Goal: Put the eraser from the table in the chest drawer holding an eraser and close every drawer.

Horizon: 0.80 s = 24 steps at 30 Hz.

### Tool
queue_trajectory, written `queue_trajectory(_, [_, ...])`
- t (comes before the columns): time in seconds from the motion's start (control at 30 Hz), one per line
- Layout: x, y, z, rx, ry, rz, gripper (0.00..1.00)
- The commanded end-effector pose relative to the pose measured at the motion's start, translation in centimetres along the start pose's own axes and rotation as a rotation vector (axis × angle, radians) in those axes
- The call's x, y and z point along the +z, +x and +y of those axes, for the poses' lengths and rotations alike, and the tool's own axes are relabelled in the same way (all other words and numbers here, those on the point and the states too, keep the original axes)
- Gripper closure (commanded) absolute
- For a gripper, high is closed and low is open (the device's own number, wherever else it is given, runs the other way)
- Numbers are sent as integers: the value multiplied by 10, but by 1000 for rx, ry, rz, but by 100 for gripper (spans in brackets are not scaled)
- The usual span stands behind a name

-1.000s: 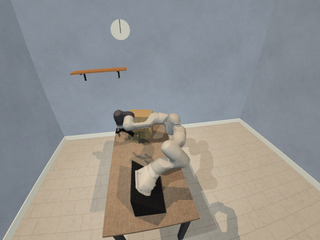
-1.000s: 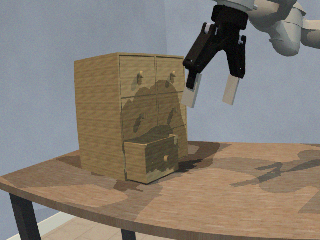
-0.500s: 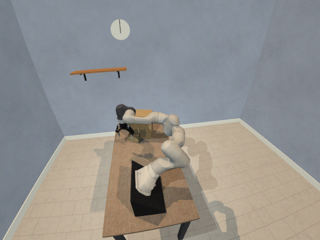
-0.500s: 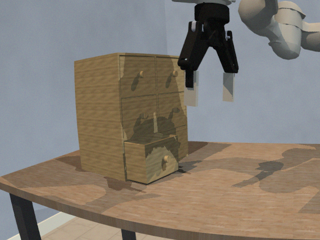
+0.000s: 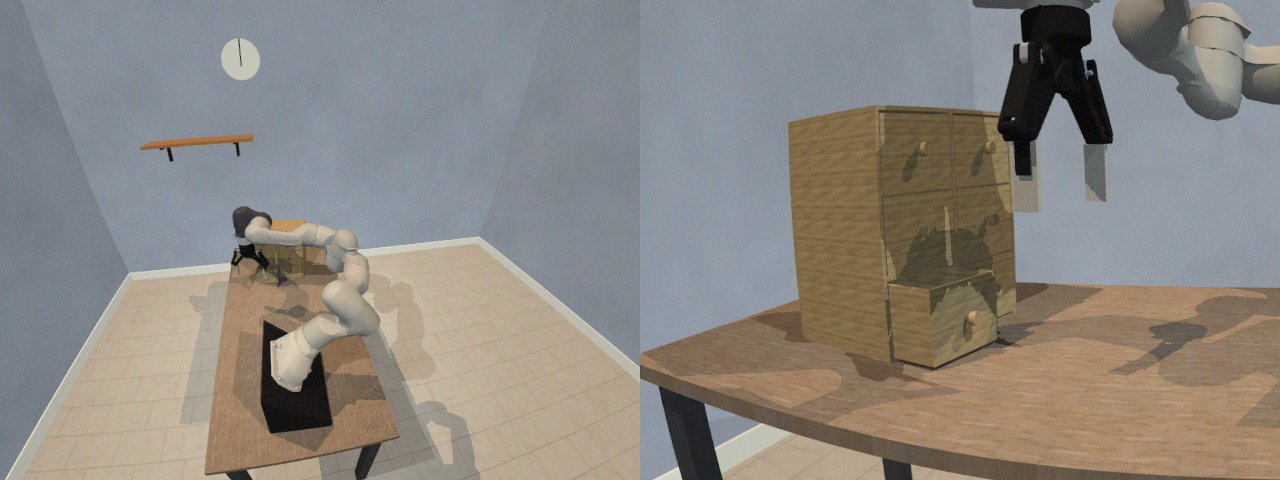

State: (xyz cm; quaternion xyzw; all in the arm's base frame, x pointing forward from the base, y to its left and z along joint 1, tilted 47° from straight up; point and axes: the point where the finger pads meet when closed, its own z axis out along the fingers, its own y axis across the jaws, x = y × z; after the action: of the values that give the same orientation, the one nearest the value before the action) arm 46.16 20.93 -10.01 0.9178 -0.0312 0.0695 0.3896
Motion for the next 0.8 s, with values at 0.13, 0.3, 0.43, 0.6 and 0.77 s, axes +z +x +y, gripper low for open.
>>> queue_trajectory(0.13, [-1, -3, 0, -31, -4, -7, 0])
queue_trajectory(0.3, [-1, -3, 0, -31, -4, -7, 0])
queue_trajectory(0.43, [-1, -3, 0, -31, -4, -7, 0])
queue_trajectory(0.6, [-1, -3, 0, -31, -4, -7, 0])
queue_trajectory(0.77, [-1, -1, 0, -19, -1, -3, 0])
